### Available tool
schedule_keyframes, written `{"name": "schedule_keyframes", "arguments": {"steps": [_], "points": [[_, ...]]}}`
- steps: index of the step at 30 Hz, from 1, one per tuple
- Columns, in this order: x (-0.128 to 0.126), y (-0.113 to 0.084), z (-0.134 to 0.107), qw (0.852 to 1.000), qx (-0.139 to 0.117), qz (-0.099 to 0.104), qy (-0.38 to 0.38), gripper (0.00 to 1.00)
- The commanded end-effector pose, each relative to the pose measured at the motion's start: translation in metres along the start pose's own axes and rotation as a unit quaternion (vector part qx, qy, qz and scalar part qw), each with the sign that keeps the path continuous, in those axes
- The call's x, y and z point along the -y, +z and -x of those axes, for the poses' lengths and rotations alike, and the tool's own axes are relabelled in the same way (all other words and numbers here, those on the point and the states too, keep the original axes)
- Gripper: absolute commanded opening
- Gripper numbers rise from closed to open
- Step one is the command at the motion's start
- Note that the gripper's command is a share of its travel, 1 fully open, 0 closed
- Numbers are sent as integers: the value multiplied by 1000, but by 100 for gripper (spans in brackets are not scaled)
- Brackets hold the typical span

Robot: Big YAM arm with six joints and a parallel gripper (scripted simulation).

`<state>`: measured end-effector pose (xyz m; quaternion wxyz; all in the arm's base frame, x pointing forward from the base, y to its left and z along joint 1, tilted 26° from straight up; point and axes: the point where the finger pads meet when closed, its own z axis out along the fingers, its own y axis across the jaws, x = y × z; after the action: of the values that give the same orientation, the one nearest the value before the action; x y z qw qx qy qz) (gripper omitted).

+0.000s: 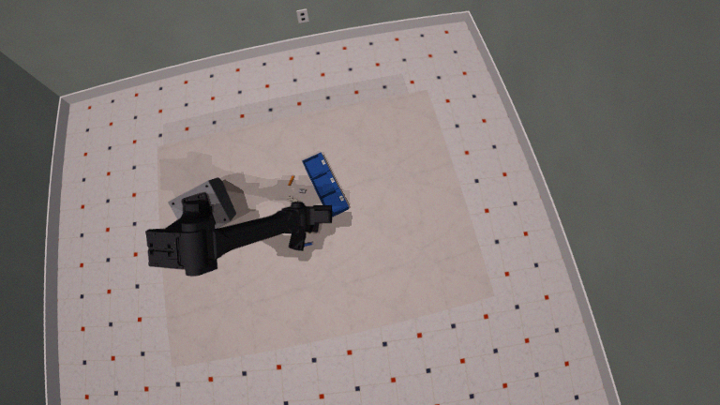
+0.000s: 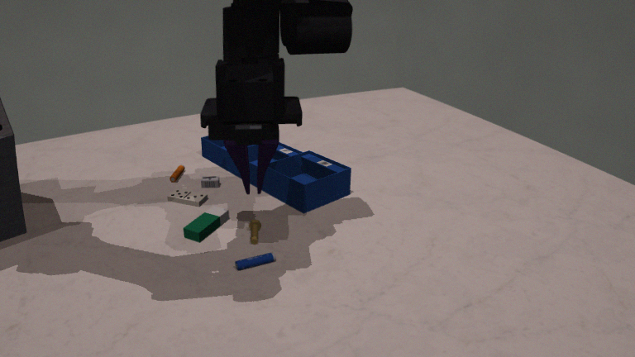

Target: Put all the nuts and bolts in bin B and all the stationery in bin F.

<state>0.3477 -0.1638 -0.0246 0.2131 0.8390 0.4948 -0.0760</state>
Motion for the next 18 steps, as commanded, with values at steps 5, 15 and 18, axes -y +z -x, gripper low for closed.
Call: {"name": "schedule_keyframes", "arguments": {"steps": [5,15,18], "points": [[-22,-11,5,1000,0,18,12,9],[-24,-13,6,1000,0,20,12,9],[-22,-12,7,1000,0,17,11,9]]}}
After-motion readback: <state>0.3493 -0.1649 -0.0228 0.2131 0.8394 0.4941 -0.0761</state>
